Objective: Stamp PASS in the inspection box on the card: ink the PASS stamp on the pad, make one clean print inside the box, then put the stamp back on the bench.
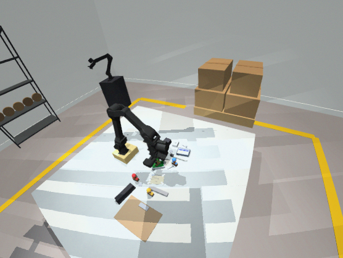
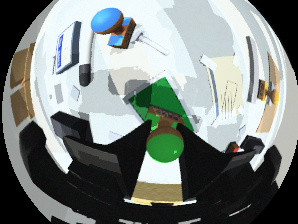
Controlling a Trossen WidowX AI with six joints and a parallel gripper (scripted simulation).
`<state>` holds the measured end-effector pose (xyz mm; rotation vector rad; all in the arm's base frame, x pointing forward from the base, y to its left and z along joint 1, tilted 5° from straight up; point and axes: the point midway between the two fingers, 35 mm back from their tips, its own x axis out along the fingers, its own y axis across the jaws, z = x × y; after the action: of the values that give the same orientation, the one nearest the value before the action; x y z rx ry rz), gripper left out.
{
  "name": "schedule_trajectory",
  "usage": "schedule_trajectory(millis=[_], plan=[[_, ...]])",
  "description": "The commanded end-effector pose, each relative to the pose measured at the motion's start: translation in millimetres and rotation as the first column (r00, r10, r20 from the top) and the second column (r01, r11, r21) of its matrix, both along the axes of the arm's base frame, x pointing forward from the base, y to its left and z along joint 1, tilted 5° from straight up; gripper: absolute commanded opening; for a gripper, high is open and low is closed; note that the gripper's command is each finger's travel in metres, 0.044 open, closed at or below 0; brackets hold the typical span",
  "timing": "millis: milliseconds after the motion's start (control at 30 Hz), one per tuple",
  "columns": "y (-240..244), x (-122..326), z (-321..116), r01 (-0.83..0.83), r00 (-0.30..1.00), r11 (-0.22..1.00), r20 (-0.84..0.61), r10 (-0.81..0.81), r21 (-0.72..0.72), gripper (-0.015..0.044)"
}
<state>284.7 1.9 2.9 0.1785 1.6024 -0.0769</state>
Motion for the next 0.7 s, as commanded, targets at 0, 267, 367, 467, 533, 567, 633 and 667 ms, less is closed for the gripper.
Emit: schedule_trajectory(millis=[0, 267, 367, 467, 533, 567, 633, 667], plan=[[-0.2, 0.8, -1.1, 0.002, 1.000, 1.000, 0.002, -0.002, -0.002, 0.0000], [-0.3, 0.9, -0.2, 0.002, 1.000, 1.000, 0.002, -0.002, -0.002, 0.0000], [-0.4, 0.9, 1.2, 0.002, 1.000, 1.000, 0.002, -0.002, -0.002, 0.0000], [-0.5, 1.0, 2.7, 0.002, 1.000, 1.000, 0.002, -0.002, -0.002, 0.0000], [-0.5, 1.0, 3.7, 0.002, 1.000, 1.000, 0.002, -0.002, -0.002, 0.0000], [-0.6, 1.1, 4.1, 0.002, 1.000, 1.000, 0.002, -0.002, -0.002, 0.0000], [-0.6, 1.1, 5.1, 0.002, 1.000, 1.000, 0.002, -0.002, -0.002, 0.0000], [-0.7, 1.1, 5.5, 0.002, 1.000, 1.000, 0.002, -0.002, -0.002, 0.0000]])
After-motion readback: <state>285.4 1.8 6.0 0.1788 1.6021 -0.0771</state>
